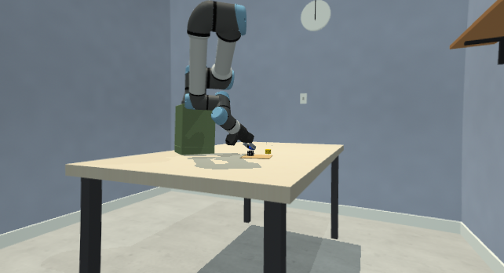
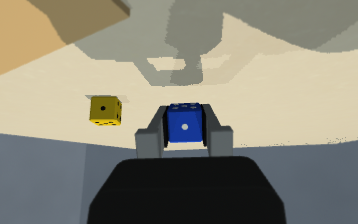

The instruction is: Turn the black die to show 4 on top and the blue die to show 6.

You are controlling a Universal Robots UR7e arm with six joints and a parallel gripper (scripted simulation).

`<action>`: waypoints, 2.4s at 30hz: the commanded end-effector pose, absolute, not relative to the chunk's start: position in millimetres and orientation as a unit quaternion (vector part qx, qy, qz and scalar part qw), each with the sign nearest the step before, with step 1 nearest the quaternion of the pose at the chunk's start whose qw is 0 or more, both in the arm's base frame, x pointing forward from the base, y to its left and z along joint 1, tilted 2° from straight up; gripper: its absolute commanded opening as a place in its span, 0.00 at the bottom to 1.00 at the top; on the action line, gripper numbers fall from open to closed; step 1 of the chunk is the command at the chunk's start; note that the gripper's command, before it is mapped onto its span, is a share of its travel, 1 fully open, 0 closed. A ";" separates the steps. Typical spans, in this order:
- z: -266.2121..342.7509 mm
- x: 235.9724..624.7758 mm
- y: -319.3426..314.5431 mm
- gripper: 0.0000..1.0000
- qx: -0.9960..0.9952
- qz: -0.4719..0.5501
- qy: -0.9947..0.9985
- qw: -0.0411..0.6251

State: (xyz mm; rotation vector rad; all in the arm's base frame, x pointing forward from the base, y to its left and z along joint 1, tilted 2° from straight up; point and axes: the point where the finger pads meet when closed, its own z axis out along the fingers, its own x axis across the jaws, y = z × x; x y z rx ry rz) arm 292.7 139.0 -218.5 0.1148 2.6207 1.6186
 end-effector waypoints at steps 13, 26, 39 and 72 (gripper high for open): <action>-223.6 293.0 139.0 0.49 0.037 0.525 0.850 0.030; -223.6 293.0 139.0 0.49 0.037 0.525 0.850 0.030; -223.6 293.0 139.0 0.49 0.037 0.525 0.850 0.030; -233.8 293.1 139.2 0.49 0.037 0.525 0.850 0.030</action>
